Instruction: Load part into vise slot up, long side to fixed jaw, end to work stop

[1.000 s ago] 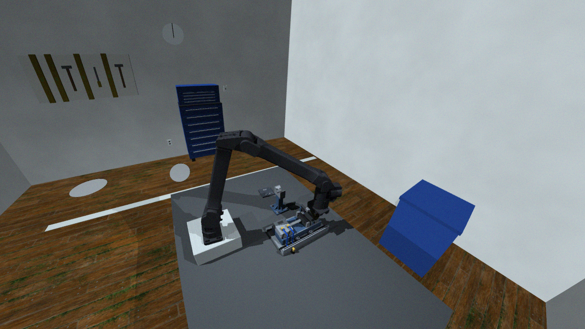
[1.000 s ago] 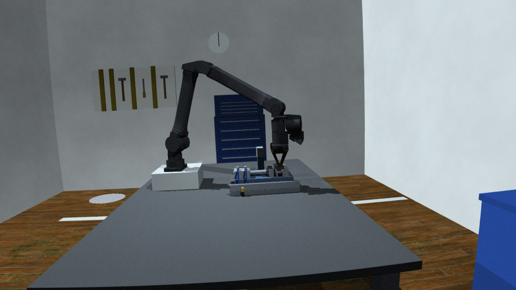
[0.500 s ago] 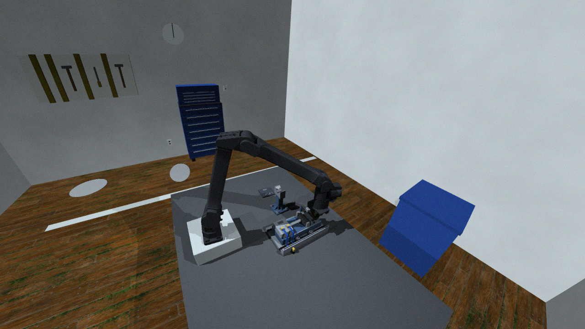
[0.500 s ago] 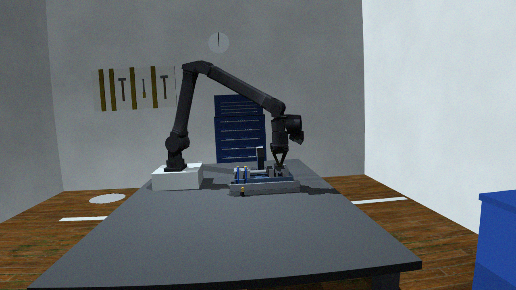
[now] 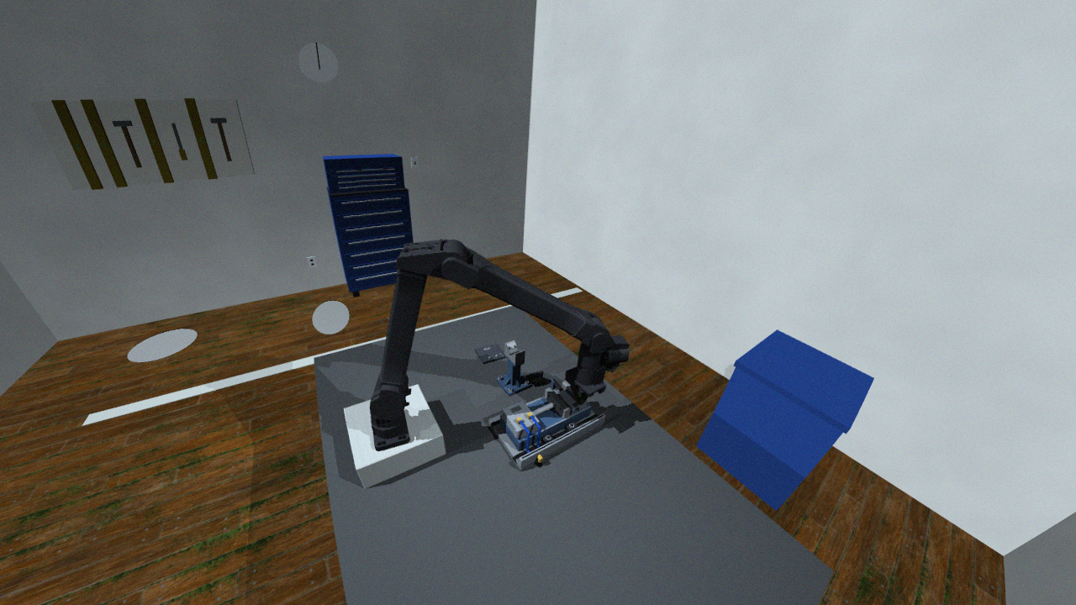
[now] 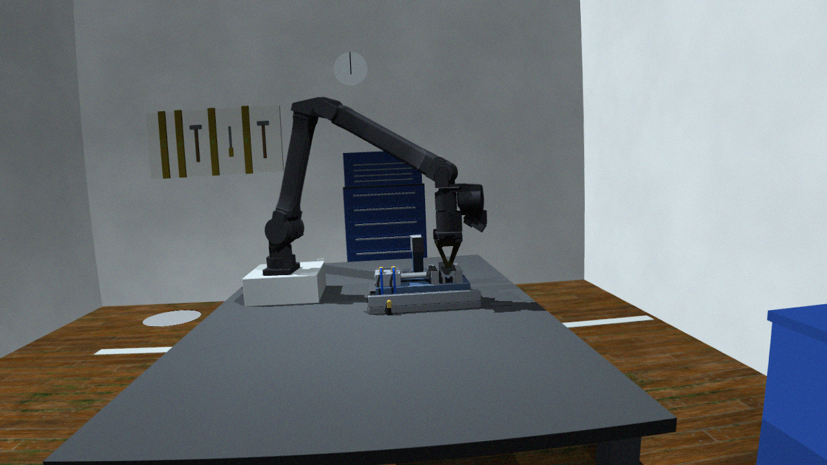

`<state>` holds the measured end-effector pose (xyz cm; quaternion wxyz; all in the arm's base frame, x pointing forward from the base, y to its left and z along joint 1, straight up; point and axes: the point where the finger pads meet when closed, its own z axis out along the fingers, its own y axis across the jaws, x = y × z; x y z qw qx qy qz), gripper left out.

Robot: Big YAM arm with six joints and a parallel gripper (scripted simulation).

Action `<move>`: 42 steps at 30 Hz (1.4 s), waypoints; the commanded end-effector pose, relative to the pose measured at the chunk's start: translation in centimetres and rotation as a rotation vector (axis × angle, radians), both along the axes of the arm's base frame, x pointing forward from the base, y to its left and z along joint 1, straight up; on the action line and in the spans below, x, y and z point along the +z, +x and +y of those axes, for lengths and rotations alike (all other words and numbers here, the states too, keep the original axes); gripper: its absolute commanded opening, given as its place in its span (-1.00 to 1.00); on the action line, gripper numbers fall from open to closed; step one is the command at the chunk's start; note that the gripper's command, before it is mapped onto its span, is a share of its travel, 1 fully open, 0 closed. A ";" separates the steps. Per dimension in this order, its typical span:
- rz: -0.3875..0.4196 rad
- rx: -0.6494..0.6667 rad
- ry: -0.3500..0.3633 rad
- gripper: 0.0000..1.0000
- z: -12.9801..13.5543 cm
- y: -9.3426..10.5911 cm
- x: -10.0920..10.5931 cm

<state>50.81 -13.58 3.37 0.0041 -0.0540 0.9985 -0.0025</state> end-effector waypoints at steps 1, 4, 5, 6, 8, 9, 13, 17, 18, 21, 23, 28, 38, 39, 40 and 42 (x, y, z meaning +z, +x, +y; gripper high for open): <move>0.005 0.009 0.003 -1.00 0.7 0.5 -1.0; 0.005 0.008 0.003 -1.00 0.8 0.5 -1.0; 0.006 0.008 0.003 -1.00 0.8 0.5 -1.0; 0.006 0.008 0.003 -1.00 0.8 0.5 -1.0; 0.006 0.008 0.003 -1.00 0.8 0.4 -1.1; 0.007 0.007 0.004 -1.00 0.8 0.4 -1.1; 0.008 0.007 0.004 -1.00 0.8 0.4 -1.1; 0.009 0.005 0.004 -1.00 0.8 0.3 -1.2; 0.010 0.005 0.004 -1.00 0.9 0.3 -1.2; 0.005 0.004 0.003 -1.00 0.8 0.5 -1.1; 0.007 0.004 0.004 -1.00 0.9 0.4 -1.1; 0.007 0.004 0.004 -1.00 0.9 0.4 -1.1; 0.010 0.004 0.004 -1.00 1.1 0.2 -1.3; 0.009 0.004 0.004 -1.00 1.1 0.3 -1.2; 0.006 0.004 0.003 -1.00 1.0 0.4 -1.0; 0.008 0.004 0.004 -1.00 1.1 0.3 -1.1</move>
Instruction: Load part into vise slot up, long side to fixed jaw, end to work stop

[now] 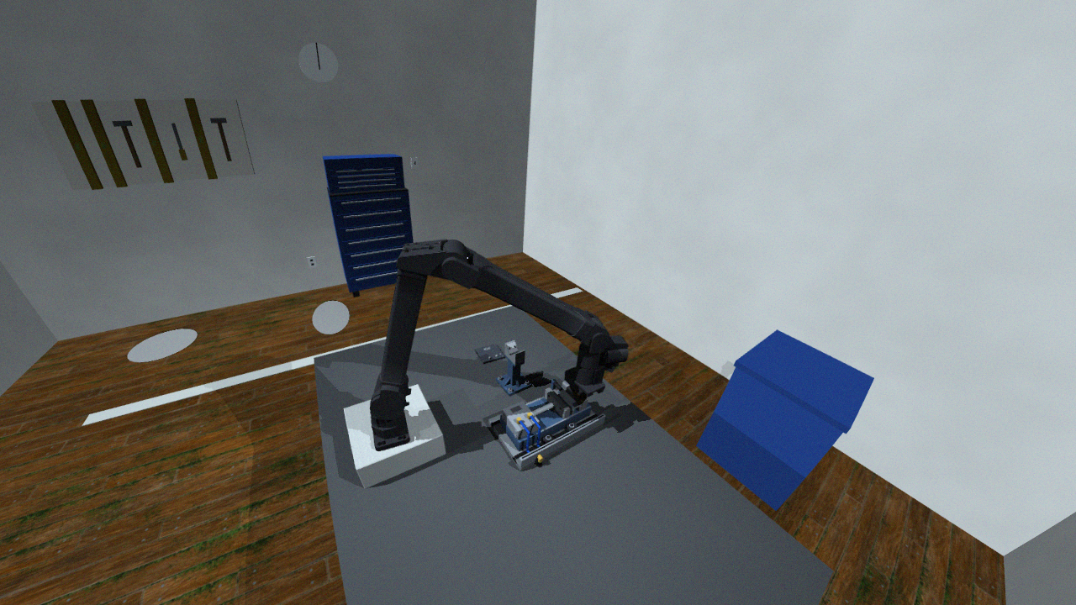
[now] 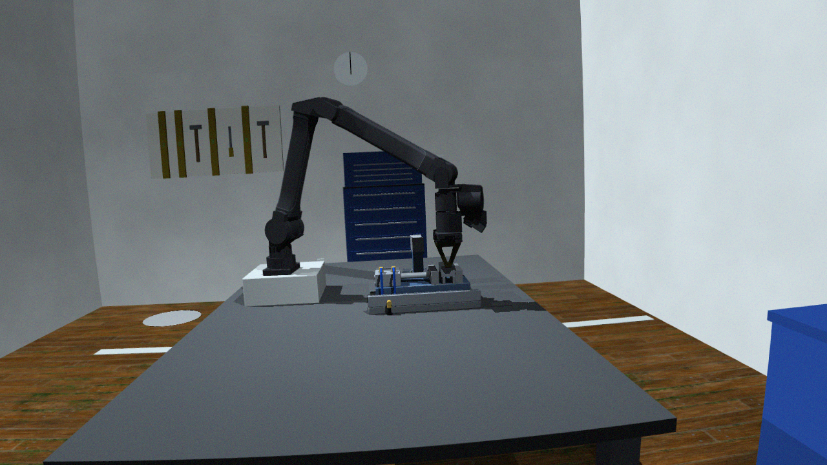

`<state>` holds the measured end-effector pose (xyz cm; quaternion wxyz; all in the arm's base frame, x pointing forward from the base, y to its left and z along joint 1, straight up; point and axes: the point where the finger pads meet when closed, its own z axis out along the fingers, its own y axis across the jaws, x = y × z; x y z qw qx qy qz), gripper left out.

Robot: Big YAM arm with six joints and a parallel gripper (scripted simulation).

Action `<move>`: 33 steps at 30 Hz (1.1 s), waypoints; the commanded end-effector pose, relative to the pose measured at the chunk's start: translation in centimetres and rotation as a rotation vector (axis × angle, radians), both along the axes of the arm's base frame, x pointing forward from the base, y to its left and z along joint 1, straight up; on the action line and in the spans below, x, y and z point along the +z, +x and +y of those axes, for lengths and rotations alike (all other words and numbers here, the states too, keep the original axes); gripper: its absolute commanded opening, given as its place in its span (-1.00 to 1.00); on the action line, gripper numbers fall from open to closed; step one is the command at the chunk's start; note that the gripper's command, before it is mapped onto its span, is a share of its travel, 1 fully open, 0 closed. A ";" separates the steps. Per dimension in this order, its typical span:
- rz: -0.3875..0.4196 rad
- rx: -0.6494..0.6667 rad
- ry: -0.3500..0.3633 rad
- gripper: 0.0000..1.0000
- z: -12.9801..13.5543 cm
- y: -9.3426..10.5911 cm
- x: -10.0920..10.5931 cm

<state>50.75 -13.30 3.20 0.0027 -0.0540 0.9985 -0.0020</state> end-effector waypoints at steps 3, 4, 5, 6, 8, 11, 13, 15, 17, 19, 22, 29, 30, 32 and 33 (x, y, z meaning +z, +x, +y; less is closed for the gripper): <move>0.007 0.004 0.003 -1.00 0.9 0.3 -1.0; 0.001 0.004 0.002 -1.00 0.9 0.5 -0.9; 0.001 0.004 0.002 -1.00 0.9 0.5 -0.9; 0.001 0.004 0.002 -1.00 0.9 0.5 -0.9; 0.004 0.004 0.003 -1.00 0.9 0.4 -1.0; 0.004 0.003 0.003 -1.00 1.0 0.4 -0.9; 0.005 0.003 0.003 -1.00 1.1 0.3 -1.0; 0.004 0.003 0.003 -1.00 1.1 0.3 -1.0; -0.002 0.003 0.001 -1.00 1.1 0.5 -0.7; 0.000 0.003 0.002 -1.00 1.2 0.3 -0.7; -0.002 0.003 0.001 -1.00 1.3 0.3 -0.6; -0.018 0.003 -0.002 -1.00 1.3 0.7 0.2; -0.017 0.003 -0.002 -1.00 1.4 0.6 0.1; -0.016 0.003 -0.002 -1.00 1.5 0.4 0.1; -0.016 0.003 -0.002 -1.00 1.5 0.4 0.2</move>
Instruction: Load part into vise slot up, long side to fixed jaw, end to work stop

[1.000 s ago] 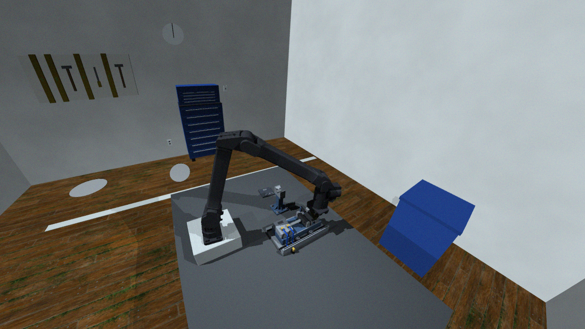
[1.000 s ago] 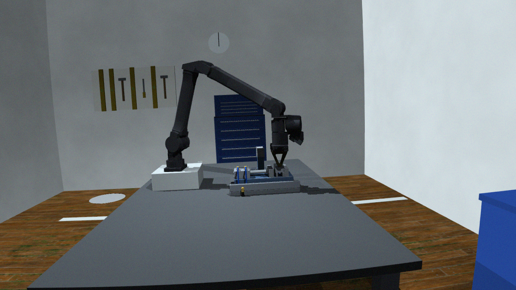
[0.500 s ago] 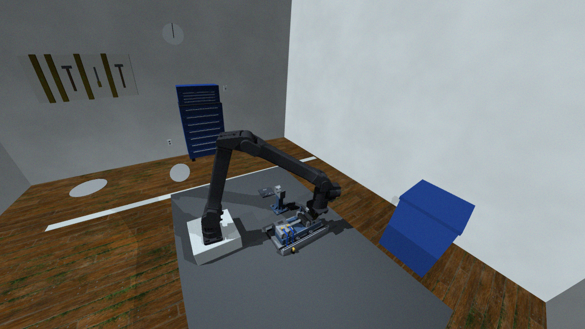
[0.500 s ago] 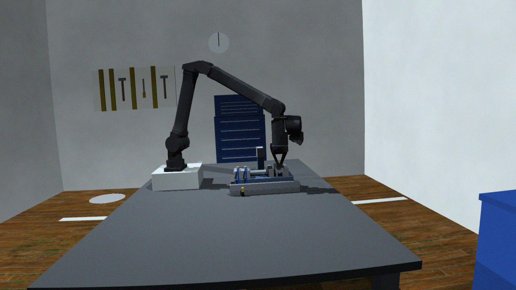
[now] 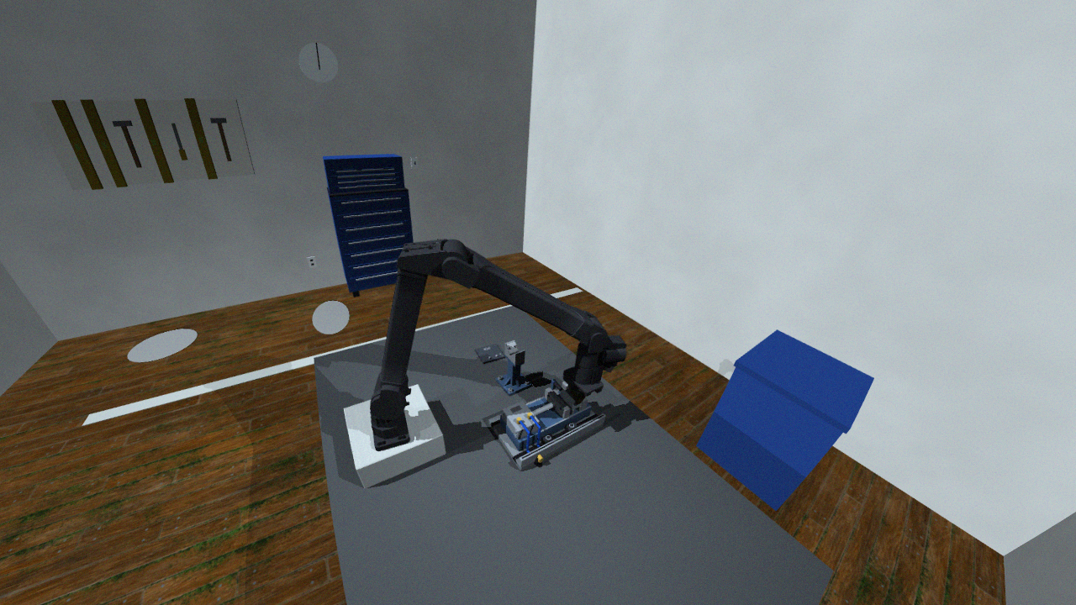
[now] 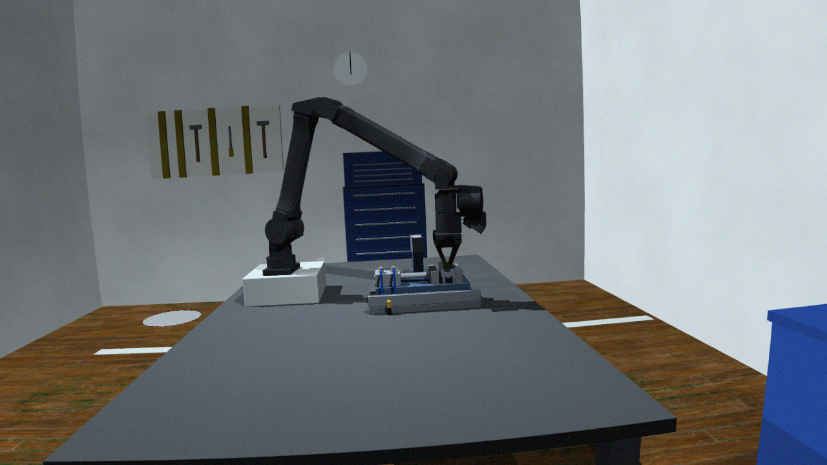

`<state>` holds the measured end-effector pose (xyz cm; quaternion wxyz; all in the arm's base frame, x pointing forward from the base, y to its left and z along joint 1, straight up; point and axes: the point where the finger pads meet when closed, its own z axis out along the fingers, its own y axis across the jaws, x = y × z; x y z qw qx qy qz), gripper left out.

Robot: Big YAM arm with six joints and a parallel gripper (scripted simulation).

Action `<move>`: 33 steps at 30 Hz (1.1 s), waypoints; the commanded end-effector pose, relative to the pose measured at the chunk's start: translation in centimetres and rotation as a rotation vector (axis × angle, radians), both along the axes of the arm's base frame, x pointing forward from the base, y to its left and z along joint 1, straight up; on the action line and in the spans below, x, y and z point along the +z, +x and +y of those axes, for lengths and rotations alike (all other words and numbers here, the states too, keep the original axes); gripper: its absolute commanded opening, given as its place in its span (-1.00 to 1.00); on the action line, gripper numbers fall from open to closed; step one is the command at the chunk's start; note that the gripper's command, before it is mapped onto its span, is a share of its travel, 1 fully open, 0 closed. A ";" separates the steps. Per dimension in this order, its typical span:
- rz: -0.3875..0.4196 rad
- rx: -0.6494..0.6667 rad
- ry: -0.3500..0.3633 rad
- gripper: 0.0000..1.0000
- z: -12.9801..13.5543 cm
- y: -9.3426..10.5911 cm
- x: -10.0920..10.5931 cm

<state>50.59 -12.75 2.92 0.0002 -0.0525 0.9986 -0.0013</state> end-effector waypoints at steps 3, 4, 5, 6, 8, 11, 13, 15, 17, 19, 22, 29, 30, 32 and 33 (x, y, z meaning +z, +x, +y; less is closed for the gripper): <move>-0.023 0.006 -0.003 -1.00 1.1 0.5 0.6; -0.023 0.006 -0.003 -1.00 1.1 0.5 0.6; -0.022 0.006 -0.003 -1.00 1.1 0.5 0.6; -0.022 0.006 -0.003 -1.00 1.1 0.5 0.6; -0.026 0.007 -0.004 -1.00 1.1 0.8 0.6; -0.025 0.006 -0.004 -1.00 1.2 0.6 0.6; -0.026 0.006 -0.004 -1.00 1.3 0.6 0.7; -0.021 0.006 -0.003 -1.00 1.4 0.5 0.5; -0.022 0.006 -0.003 -1.00 1.4 0.5 0.6; -0.025 0.006 -0.004 -1.00 1.5 0.5 0.7; -0.026 0.006 -0.004 -1.00 1.6 0.6 0.6; -0.026 0.006 -0.004 -1.00 1.7 0.5 0.7; -0.024 0.006 -0.003 -1.00 1.8 0.5 0.6; -0.023 0.006 -0.003 -1.00 1.8 0.5 0.6; -0.023 0.006 -0.003 -1.00 1.9 0.4 0.6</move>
